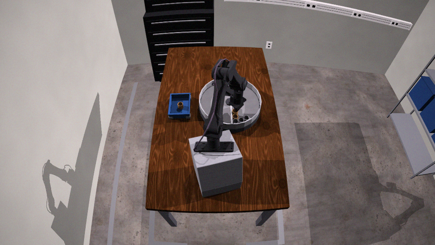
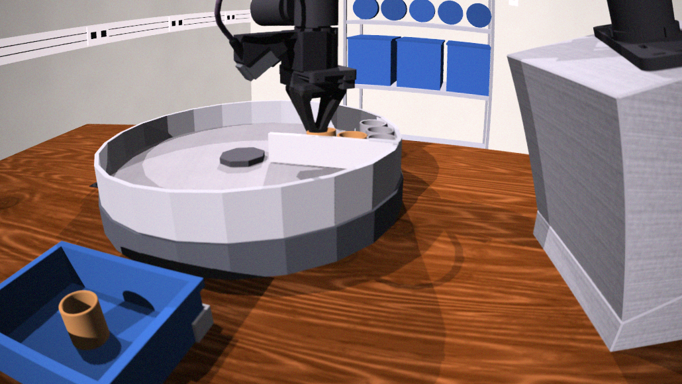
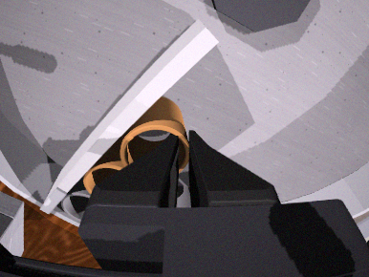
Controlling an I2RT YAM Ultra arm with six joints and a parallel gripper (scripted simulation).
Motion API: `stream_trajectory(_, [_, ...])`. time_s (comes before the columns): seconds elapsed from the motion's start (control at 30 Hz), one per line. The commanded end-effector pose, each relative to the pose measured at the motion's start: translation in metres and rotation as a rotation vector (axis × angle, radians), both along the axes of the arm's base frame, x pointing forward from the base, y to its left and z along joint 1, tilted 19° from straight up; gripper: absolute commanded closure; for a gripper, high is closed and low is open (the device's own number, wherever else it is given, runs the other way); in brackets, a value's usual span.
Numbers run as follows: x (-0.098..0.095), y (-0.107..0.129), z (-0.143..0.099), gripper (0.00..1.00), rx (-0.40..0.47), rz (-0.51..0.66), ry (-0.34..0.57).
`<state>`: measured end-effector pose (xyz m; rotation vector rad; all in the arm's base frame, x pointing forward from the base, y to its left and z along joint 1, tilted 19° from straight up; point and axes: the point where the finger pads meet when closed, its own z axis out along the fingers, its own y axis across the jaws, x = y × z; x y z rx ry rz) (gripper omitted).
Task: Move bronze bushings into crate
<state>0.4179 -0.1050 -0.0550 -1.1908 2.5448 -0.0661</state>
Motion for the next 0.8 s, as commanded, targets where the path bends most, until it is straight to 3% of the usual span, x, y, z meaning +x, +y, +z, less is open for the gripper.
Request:
stream_trajectory(0.0, [-0.0032, 0.0024, 0.0047, 1.00, 0.022, -0.010, 0.008])
stream_trajectory(0.77, [-0.0033, 0.0007, 0.0107, 1.00, 0.019, -0.011, -0.001])
